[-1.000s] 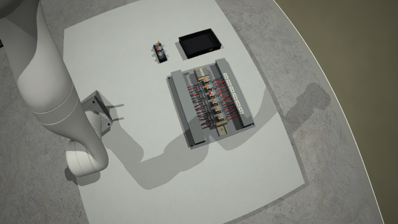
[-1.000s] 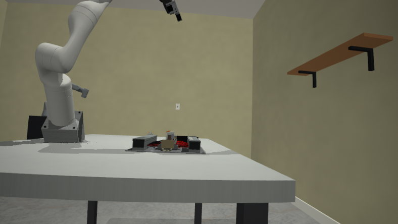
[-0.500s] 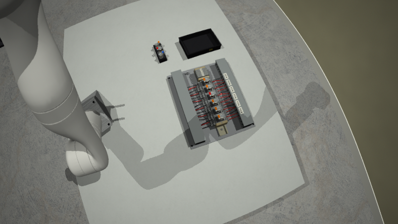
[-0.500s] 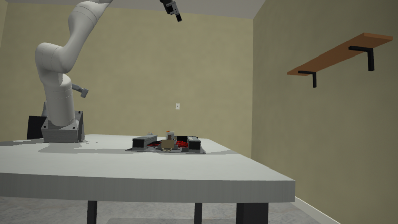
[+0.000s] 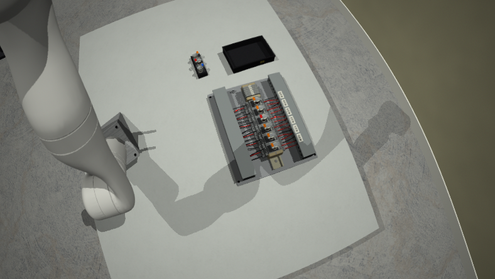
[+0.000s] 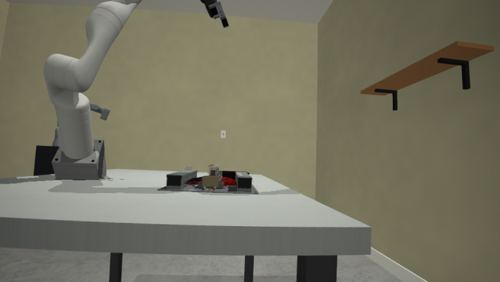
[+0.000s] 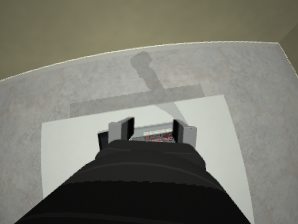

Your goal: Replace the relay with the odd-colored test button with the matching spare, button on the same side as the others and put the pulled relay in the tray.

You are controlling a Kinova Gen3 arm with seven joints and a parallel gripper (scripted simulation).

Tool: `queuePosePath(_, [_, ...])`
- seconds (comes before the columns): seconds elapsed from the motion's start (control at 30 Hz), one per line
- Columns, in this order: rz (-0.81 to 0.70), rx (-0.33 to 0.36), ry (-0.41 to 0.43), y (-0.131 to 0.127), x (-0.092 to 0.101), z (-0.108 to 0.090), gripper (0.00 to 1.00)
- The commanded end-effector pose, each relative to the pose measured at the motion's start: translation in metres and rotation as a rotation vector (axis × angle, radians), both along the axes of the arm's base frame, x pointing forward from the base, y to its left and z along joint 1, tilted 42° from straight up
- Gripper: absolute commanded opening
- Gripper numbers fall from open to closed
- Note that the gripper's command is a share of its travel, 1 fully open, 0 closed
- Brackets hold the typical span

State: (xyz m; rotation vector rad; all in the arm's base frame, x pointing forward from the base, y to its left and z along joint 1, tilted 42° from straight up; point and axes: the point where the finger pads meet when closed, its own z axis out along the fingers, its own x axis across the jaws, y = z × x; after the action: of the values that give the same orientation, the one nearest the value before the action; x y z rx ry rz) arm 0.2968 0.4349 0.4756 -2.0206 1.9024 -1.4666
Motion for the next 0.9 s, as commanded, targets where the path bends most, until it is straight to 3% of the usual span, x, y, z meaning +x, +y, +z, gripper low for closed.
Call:
queuePosePath(0.0, [-0.110, -0.032, 0.070, 0.0010, -0.0003, 0.0010, 1.00])
queuePosePath(0.27, [-0.186, -0.054, 0.118, 0.0011, -0.0001, 0.0010, 1.00])
queuePosePath(0.3, [-0.011, -0.003, 0.007, 0.0004, -0.0001, 0.0005, 1.00])
queuePosePath(0.83, [-0.187, -0.054, 0.119, 0.0010, 0.0000, 0.0009, 1.00])
queuePosePath(0.87, [-0.012, -0.003, 0.007, 0.0003, 0.0001, 0.0004, 1.00])
